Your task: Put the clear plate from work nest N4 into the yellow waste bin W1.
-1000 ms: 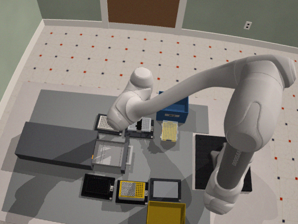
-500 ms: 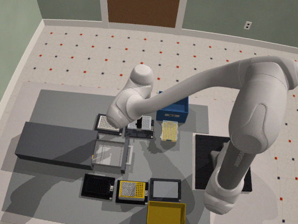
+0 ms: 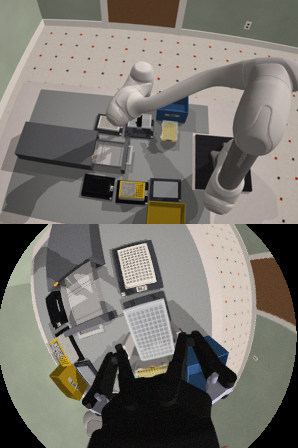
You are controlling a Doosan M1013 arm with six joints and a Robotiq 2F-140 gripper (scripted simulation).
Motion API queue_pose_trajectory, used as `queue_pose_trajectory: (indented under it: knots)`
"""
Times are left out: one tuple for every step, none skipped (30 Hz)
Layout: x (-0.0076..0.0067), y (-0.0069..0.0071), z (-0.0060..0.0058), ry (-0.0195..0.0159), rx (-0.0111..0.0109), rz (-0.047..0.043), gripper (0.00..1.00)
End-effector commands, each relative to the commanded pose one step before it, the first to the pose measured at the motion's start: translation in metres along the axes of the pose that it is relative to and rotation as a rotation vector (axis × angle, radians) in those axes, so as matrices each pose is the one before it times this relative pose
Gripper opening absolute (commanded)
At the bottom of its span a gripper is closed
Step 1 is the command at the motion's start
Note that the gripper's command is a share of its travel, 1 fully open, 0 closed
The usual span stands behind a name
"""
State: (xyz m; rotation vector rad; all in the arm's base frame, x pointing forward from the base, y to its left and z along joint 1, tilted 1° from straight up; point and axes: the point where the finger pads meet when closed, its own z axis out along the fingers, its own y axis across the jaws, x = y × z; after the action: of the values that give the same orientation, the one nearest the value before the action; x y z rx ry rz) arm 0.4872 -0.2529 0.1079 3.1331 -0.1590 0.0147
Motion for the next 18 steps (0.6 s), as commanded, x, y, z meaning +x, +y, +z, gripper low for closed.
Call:
queue_pose_trajectory:
  knots:
    - [0.0,-0.00003,-0.00276,0.0001,0.00016,-0.00003,0.1]
    - [0.0,0.0,0.0,0.0,0.0,0.0,0.1]
    - [0.0,0.0,-0.00133,0.0,0.0,0.0,0.1]
    - [0.0,0.0,-0.00133,0.0,0.0,0.0,0.1]
    - [0.0,0.0,-0.00133,0.0,0.0,0.0,0.1]
    - [0.0,0.0,-0.00133,0.0,0.0,0.0,0.1]
    - [0.0,0.0,-0.00133,0.0,0.0,0.0,0.1]
    - [0.0,0.0,-0.00133,0.0,0.0,0.0,0.1]
    - [0.0,0.0,-0.00133,0.0,0.0,0.0,0.1]
    - [0.0,0.0,-0.00133,0.0,0.0,0.0,0.1]
    - [0.0,0.0,-0.00133,0.0,0.0,0.0,0.1]
    - [0.0,0.0,-0.00133,0.0,0.0,0.0,0.1]
    - [0.0,0.0,-0.00133,0.0,0.0,0.0,0.1]
    - [0.0,0.0,-0.00133,0.0,0.0,0.0,0.1]
    - [0.0,0.0,-0.00133,0.0,0.0,0.0,0.1]
    - [0.0,0.0,-0.00133,0.0,0.0,0.0,0.1]
    - [0.0,0.0,-0.00133,0.0,0.0,0.0,0.1]
    - [0.0,0.0,0.0,0.0,0.0,0.0,0.1]
